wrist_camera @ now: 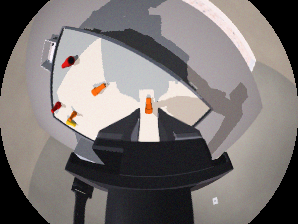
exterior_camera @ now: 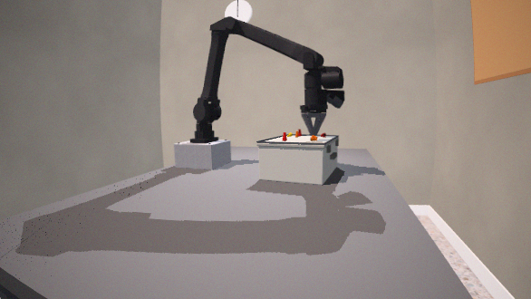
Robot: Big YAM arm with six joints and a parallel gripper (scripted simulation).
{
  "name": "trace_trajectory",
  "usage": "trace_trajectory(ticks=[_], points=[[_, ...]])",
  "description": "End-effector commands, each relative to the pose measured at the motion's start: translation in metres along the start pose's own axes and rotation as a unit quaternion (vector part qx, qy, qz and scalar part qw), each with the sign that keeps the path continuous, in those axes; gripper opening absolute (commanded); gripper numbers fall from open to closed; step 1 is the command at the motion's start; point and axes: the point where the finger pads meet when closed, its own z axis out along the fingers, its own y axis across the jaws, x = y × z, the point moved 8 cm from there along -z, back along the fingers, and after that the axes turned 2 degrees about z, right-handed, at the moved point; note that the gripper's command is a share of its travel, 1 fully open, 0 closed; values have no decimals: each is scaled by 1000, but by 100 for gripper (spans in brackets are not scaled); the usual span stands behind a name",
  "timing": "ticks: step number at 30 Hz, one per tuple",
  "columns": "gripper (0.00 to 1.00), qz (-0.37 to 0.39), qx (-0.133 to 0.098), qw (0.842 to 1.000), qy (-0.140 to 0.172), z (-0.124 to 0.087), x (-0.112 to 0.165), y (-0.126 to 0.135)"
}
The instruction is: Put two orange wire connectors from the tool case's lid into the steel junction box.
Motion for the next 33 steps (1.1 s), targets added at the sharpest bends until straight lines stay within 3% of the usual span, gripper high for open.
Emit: trace_trajectory(ticks=[1,11,18,30,31,33], points=[[25,-5,22,999,-28,-24,-20,-4],[25,-4,21,999,-27,-23,-22,-6],[25,-5,9,1000,-12,12,-15,0],[25,-5,3,1000,-4,21,-10,4],[6,-5,3,1000,-4,20,-10,3],[6,-5,4,1000,-5,19,-11,3]])
